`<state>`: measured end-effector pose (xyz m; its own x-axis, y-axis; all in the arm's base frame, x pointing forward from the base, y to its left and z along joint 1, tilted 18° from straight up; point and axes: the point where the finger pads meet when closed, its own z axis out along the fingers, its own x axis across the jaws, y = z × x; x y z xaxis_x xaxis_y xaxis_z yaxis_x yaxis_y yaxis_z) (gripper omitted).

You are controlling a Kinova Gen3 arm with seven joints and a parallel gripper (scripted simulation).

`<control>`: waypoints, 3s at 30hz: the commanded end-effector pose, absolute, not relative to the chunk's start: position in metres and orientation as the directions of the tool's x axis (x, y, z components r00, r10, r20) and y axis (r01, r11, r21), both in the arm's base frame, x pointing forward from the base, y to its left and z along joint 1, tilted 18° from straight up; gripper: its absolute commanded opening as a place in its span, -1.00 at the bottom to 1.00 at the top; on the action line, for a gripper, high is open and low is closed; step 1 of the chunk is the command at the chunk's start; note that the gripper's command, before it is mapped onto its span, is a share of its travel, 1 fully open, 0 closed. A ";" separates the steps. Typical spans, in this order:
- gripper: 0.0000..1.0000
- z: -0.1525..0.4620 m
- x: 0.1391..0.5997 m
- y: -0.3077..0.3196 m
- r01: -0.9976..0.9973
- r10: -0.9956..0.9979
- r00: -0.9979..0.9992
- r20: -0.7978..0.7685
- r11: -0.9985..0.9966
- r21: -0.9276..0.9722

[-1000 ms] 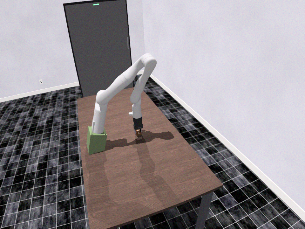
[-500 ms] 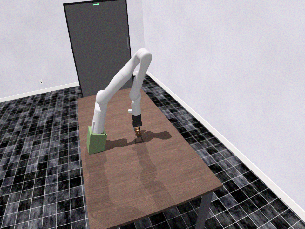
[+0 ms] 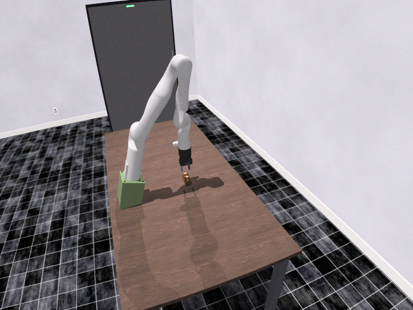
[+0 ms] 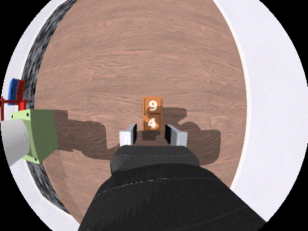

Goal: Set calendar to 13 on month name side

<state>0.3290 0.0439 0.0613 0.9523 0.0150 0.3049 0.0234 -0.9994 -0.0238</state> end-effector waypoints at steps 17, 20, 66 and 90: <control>1.00 0.076 0.330 0.050 0.045 0.038 0.948 0.315 -0.999 -0.015; 1.00 0.076 0.330 0.050 0.045 0.038 0.948 0.315 -0.999 -0.015; 1.00 0.076 0.330 0.050 0.045 0.038 0.948 0.315 -0.999 -0.015; 1.00 0.076 0.330 0.050 0.045 0.038 0.948 0.315 -0.999 -0.015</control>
